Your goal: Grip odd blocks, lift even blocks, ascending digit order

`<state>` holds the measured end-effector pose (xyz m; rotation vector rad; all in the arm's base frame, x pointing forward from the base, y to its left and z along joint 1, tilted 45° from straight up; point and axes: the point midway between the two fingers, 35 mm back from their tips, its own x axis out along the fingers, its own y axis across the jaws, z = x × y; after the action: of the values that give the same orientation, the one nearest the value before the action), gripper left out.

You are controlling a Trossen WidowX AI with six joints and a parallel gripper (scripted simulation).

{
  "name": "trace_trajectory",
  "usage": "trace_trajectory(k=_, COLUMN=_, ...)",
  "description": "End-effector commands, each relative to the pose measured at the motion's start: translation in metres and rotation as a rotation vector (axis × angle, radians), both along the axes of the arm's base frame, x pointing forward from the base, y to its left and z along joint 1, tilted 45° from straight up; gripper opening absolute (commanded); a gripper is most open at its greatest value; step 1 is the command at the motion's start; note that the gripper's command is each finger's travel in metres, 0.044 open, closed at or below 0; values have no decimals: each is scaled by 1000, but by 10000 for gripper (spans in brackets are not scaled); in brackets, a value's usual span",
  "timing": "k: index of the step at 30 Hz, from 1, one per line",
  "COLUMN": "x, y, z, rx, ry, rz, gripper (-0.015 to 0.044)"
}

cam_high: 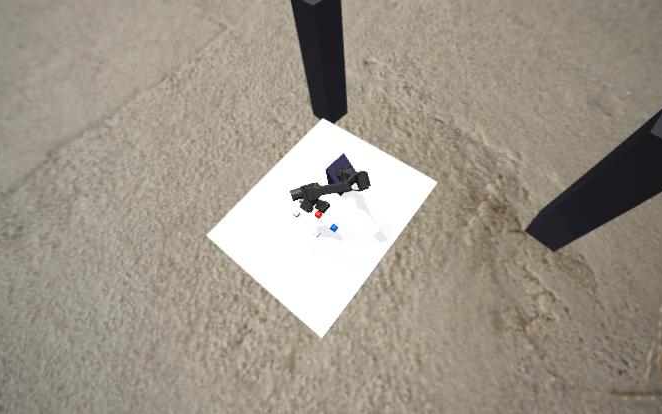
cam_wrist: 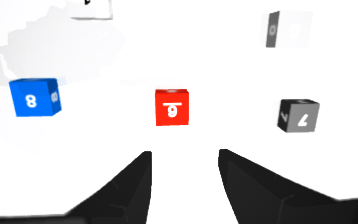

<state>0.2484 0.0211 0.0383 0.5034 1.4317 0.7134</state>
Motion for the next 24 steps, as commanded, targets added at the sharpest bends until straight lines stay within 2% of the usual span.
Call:
trace_trajectory(k=1, x=-3, y=-7, z=9, rx=-1, ry=4, rz=12, gripper=120)
trace_trajectory(k=11, x=0, y=-15, z=4, rx=-3, ry=3, rz=4, gripper=120)
trace_trajectory(k=20, x=4, y=-103, z=-83, rx=-12, ry=1, rz=8, gripper=120)
trace_trajectory(k=24, x=2, y=-108, z=-90, rx=-10, ry=1, rz=11, gripper=120)
